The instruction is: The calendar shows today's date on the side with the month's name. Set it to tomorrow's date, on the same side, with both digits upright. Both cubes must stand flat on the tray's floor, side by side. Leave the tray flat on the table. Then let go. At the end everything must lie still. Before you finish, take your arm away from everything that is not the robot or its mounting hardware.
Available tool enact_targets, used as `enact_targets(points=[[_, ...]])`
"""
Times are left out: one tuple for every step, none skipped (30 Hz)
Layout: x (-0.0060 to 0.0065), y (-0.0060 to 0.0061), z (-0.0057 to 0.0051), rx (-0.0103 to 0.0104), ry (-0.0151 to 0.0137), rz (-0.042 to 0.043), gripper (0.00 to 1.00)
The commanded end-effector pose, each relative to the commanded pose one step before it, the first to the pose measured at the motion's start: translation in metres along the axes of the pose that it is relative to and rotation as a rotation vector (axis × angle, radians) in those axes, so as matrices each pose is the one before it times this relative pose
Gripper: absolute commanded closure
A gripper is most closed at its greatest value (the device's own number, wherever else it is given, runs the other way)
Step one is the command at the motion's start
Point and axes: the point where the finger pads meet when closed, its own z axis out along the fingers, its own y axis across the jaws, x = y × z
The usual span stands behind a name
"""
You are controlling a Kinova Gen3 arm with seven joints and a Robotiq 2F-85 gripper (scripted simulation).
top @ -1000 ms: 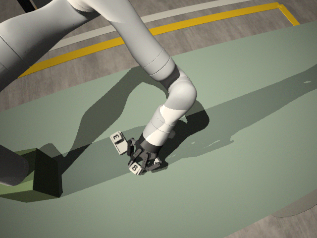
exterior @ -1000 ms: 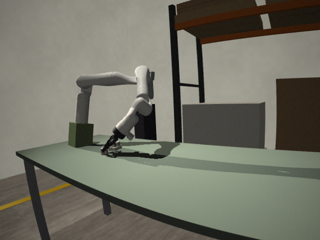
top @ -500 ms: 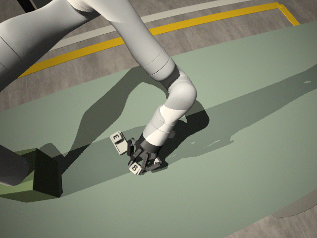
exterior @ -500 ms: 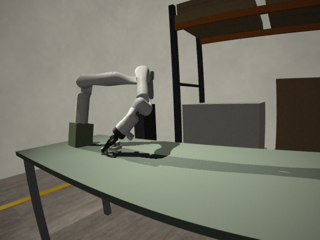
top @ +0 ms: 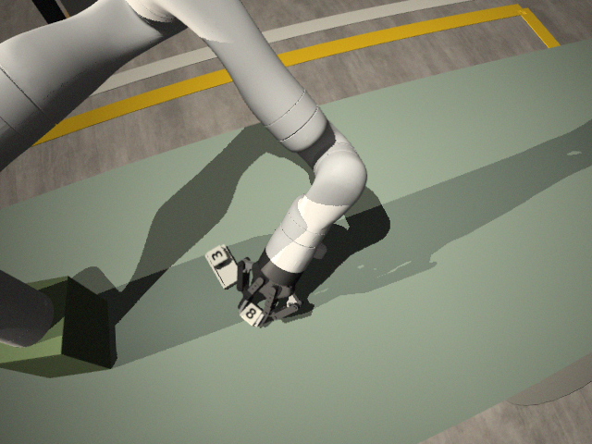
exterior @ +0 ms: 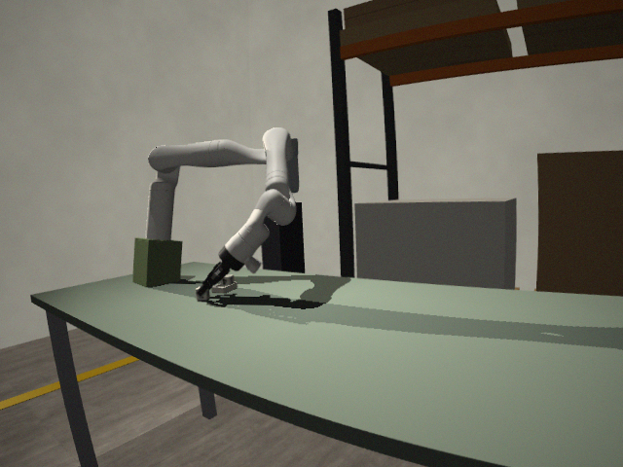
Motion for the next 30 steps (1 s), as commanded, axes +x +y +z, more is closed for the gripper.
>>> enact_targets(points=[[-0.00364,0.00117,-0.00467,0.00046,0.00662,0.00816,0.72],[-0.00200,-0.00003,-0.00200,0.00002,0.00003,0.00000,0.72],[-0.00228,-0.00003,-0.00228,0.00003,0.00004,0.00000,0.72],[-0.00226,-0.00005,-0.00343,-0.00024,0.00198,-0.00012,0.72],[-0.00237,-0.00007,-0.00400,-0.00034,0.00278,-0.00017,0.72],[-0.00278,-0.00005,-0.00328,-0.00008,0.00090,-0.00006,0.72],[-0.00301,-0.00005,-0.00301,0.00004,0.00005,0.00000,0.72],[-0.00307,-0.00004,-0.00307,0.00004,0.00005,-0.00001,0.72],[-0.00307,-0.00004,-0.00308,0.00003,0.00005,-0.00001,0.72],[-0.00303,-0.00004,-0.00304,0.00003,0.00005,-0.00001,0.72],[-0.00293,-0.00004,-0.00293,0.00003,0.00005,-0.00001,0.72],[-0.00278,-0.00004,-0.00278,0.00003,0.00005,-0.00001,0.72],[-0.00258,-0.00004,-0.00258,0.00004,0.00005,-0.00001,0.72],[-0.00233,-0.00003,-0.00235,0.00002,0.00004,-0.00001,0.72],[0.00000,0.00000,0.00000,0.00000,0.00000,0.00000,0.72],[0.00000,0.00000,0.00000,0.00000,0.00000,0.00000,0.72],[-0.00265,0.00005,0.00033,0.00075,-0.00549,0.00036,0.72],[-0.00176,-0.00003,-0.00176,0.00002,0.00003,-0.00001,0.72],[-0.00144,-0.00002,-0.00145,0.00002,0.00002,-0.00001,0.72],[-0.00113,-0.00001,-0.00113,0.00001,0.00002,-0.00001,0.72],[-0.00082,-0.00001,-0.00082,0.00001,0.00001,0.00000,0.72],[-0.00054,-0.00001,-0.00053,0.00001,0.00001,0.00000,0.72],[-0.00030,-0.00001,-0.00029,0.00001,0.00001,0.00000,0.72],[0.00009,0.00011,-0.00026,-0.00037,0.00031,-0.00029,0.72],[0.00028,0.00017,-0.00022,-0.00054,0.00045,-0.00042,0.72],[0.00011,0.00006,-0.00008,-0.00021,0.00017,-0.00016,0.72],[0.00000,0.00000,0.00000,-0.00001,0.00001,-0.00001,0.72],[0.00000,0.00000,0.00000,0.00000,0.00000,0.00000,0.72],[0.00000,0.00000,0.00000,0.00000,0.00000,0.00000,0.72],[0.00000,0.00000,0.00000,0.00000,0.00000,0.00000,0.72]])
